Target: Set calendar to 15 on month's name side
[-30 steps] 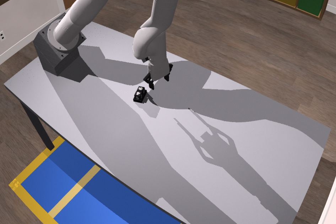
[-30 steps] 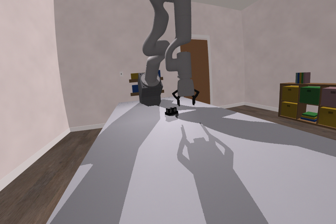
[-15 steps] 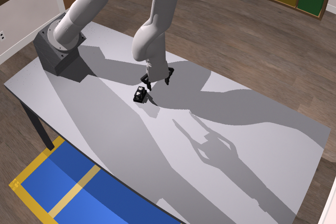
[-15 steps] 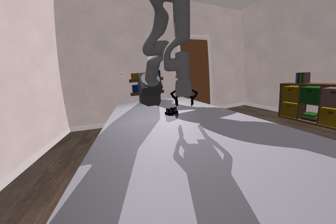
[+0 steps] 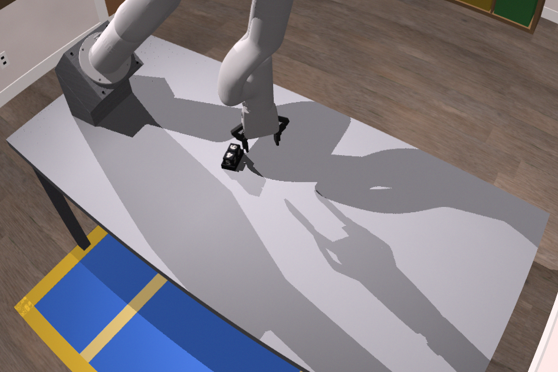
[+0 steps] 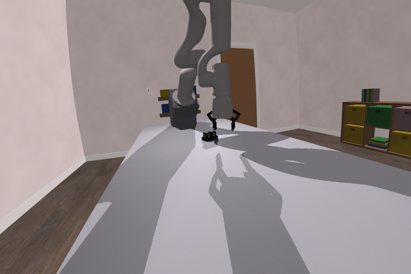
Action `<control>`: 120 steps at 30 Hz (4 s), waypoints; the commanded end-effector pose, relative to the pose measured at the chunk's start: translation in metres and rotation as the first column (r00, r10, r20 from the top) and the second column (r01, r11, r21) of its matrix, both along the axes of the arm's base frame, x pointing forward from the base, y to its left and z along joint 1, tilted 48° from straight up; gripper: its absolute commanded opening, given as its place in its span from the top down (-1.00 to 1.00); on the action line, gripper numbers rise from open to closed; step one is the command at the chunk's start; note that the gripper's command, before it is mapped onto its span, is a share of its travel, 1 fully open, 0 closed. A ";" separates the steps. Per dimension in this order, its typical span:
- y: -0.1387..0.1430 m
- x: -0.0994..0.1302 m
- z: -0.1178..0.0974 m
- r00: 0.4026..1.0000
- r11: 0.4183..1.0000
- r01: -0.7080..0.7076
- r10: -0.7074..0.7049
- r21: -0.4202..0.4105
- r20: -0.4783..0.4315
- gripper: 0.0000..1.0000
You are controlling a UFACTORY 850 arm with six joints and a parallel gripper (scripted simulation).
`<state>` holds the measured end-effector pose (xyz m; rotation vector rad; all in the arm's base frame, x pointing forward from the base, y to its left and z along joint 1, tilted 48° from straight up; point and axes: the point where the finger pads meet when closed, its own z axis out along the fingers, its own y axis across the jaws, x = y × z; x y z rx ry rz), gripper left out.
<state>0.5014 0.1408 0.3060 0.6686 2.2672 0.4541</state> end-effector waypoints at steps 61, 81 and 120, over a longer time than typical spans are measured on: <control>-0.069 0.025 0.013 0.899 0.783 0.436 -0.396 0.444 -0.185 -1.00; -0.092 0.033 0.017 0.819 0.614 0.566 -0.494 0.549 -0.292 -1.00; -0.090 0.041 0.009 0.819 0.614 0.566 -0.494 0.549 -0.292 -1.00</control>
